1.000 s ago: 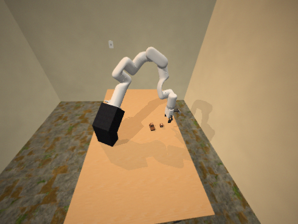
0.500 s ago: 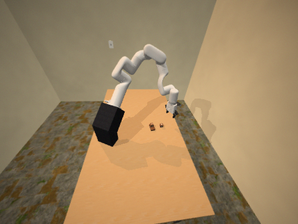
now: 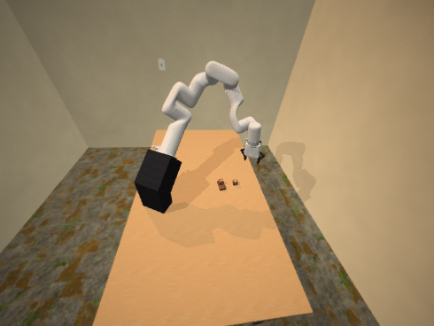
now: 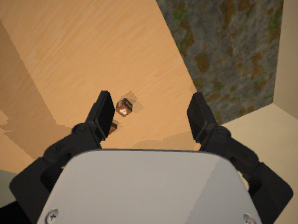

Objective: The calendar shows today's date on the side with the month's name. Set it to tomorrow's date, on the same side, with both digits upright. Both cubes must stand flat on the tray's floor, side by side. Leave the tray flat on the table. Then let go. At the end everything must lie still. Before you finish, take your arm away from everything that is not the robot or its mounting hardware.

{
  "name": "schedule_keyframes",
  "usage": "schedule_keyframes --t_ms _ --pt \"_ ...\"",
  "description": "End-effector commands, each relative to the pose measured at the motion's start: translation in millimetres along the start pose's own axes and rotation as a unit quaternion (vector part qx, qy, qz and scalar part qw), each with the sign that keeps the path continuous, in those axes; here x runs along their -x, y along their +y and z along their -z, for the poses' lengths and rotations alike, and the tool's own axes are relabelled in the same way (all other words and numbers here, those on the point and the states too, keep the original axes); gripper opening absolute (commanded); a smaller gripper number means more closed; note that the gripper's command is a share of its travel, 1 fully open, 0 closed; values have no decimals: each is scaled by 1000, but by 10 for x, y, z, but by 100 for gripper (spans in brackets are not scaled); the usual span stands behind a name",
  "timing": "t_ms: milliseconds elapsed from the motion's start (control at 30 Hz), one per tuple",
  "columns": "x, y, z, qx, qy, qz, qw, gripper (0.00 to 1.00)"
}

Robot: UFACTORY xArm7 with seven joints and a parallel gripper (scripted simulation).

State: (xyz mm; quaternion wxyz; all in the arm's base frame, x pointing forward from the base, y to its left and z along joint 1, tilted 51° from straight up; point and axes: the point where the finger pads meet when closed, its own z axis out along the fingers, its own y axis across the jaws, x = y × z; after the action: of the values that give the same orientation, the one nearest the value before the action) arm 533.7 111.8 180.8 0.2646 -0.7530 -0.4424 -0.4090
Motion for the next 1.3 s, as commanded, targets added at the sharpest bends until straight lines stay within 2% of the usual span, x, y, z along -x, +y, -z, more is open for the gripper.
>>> schedule_keyframes --t_ms 0,167,267,300,500,667,733,833,900,967,1033,1067,1100,1233,1267 --pt "-124 26 122 15 11 85 996 100" --pt "-230 33 205 24 13 165 986 100" --pt "-249 34 220 25 13 181 983 100" --pt "-294 35 257 29 12 220 975 100" --pt "-375 33 323 36 9 299 953 100" --pt "-442 27 379 42 3 378 925 100" --pt "-469 23 402 44 -1 416 908 100" --pt "-470 23 403 44 -1 417 908 100" --pt "-505 14 434 46 -8 480 876 100" --pt "-512 11 440 47 -9 494 868 100" --pt "-525 5 453 47 -14 528 848 100" --pt "-526 5 454 47 -14 531 846 100" --pt "-532 0 461 47 -18 556 830 100" --pt "-538 -9 471 45 -25 602 797 100" --pt "-538 -13 473 44 -28 621 782 100"
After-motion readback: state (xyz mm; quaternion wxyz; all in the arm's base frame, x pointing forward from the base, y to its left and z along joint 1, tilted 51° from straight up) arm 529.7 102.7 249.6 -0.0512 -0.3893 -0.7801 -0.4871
